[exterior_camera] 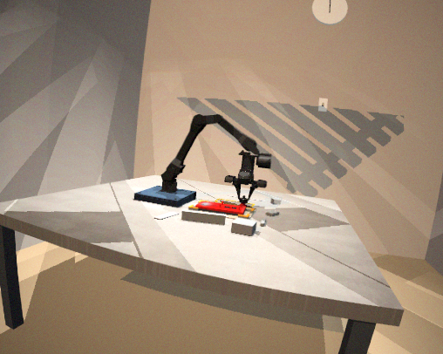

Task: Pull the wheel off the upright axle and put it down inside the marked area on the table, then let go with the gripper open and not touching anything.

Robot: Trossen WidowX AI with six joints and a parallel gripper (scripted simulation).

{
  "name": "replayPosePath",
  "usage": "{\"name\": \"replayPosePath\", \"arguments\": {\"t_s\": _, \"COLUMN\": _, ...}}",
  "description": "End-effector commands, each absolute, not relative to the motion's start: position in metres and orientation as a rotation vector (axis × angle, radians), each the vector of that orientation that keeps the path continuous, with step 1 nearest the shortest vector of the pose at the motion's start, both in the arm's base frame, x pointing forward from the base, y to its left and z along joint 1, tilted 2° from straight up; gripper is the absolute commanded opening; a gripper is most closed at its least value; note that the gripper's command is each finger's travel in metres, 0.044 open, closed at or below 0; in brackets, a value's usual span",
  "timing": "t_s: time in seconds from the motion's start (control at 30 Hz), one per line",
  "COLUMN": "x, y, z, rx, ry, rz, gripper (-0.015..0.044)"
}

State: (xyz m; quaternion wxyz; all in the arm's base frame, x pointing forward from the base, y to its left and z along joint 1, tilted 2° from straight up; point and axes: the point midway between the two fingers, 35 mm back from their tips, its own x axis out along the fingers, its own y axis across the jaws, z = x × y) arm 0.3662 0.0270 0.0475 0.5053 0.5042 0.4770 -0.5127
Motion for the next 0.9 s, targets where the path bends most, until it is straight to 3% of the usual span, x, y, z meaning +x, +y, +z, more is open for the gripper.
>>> {"name": "replayPosePath", "arguments": {"t_s": 0.0, "x": 0.3662, "y": 0.0271, "z": 0.0495, "rx": 1.216, "ry": 1.151, "rz": -1.237, "gripper": 0.0}}
{"name": "replayPosePath", "arguments": {"t_s": 0.87, "x": 0.3664, "y": 0.0275, "z": 0.0581, "rx": 1.217, "ry": 1.149, "rz": -1.235, "gripper": 0.0}}
